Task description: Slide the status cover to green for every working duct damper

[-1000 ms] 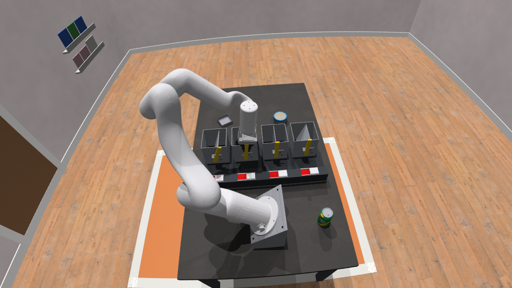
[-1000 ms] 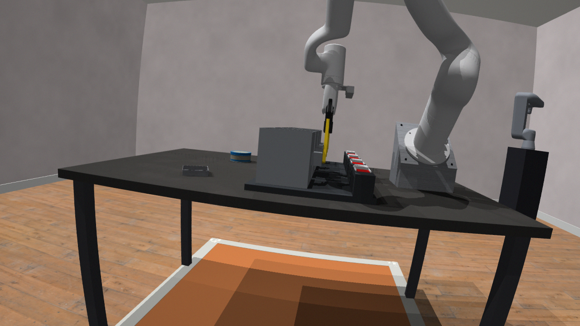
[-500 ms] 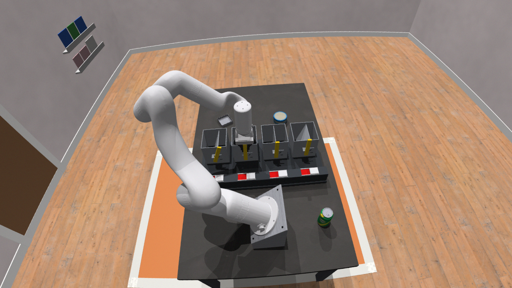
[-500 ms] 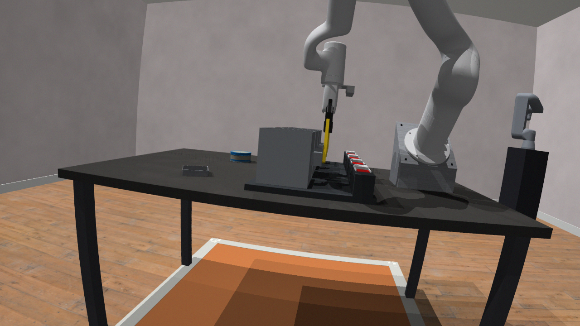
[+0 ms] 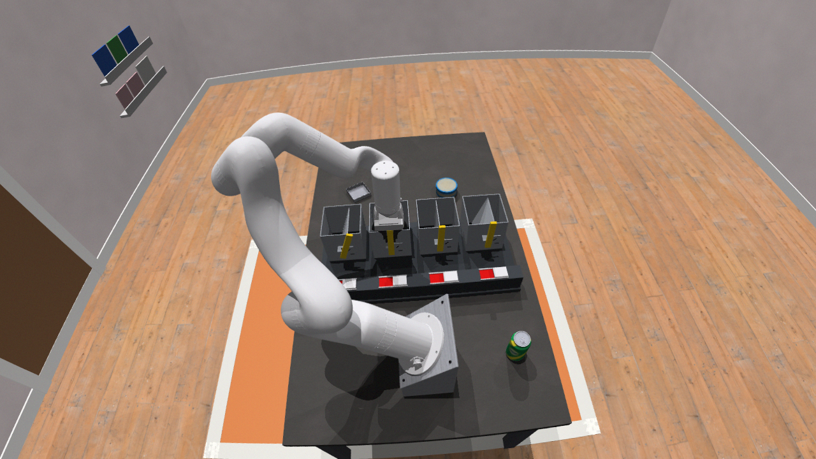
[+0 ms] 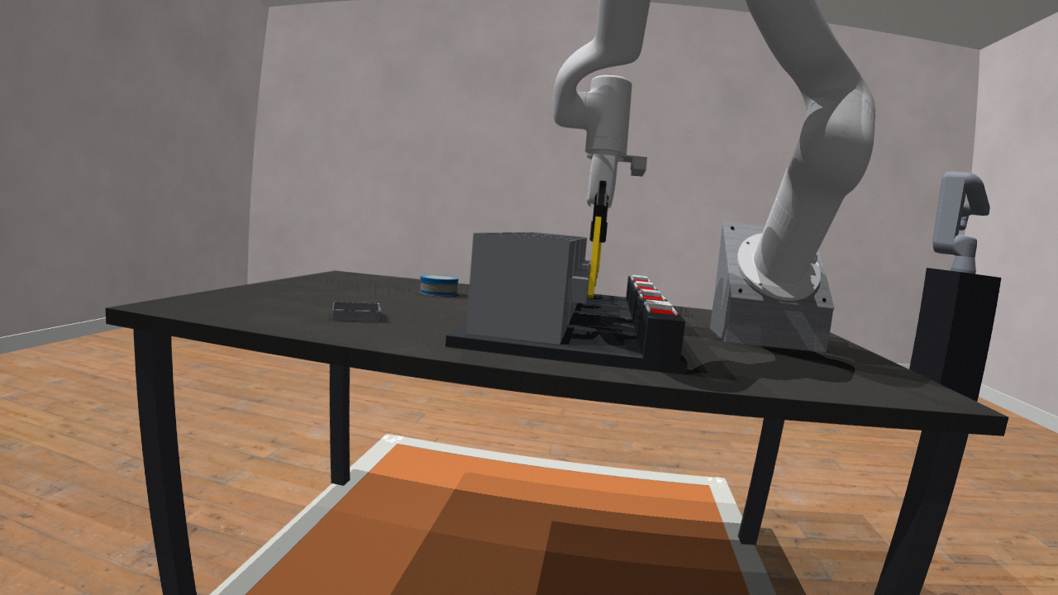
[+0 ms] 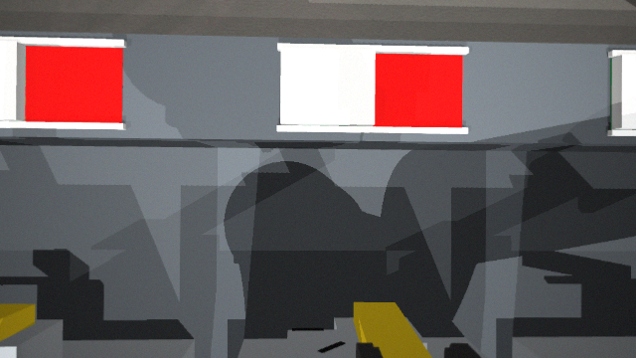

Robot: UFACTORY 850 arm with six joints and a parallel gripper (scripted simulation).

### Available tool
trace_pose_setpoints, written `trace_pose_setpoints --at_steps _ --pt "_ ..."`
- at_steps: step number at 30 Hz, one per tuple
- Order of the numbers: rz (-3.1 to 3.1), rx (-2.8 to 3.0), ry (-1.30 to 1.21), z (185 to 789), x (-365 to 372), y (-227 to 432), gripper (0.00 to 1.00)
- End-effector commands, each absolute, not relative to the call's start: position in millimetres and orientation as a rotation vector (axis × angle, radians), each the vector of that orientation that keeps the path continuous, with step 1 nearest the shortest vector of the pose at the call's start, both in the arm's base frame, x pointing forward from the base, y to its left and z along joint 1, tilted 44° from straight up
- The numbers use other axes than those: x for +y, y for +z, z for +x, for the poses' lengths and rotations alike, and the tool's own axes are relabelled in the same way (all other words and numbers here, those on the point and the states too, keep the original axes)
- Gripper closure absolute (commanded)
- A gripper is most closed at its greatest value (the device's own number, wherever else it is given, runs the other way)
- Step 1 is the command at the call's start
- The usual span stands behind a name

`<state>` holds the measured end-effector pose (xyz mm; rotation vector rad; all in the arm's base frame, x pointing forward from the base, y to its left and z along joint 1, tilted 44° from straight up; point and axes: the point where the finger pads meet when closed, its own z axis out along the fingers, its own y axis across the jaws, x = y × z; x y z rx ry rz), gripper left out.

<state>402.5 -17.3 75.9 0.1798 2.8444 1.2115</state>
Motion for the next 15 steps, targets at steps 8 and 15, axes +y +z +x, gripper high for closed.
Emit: trace_pose_setpoints --at_steps 8,15 --pt "0.18 2.844 1.21 403.1 -17.9 76.2 0.77" --pt "0.18 2.844 1.21 403.1 -17.9 76.2 0.65"
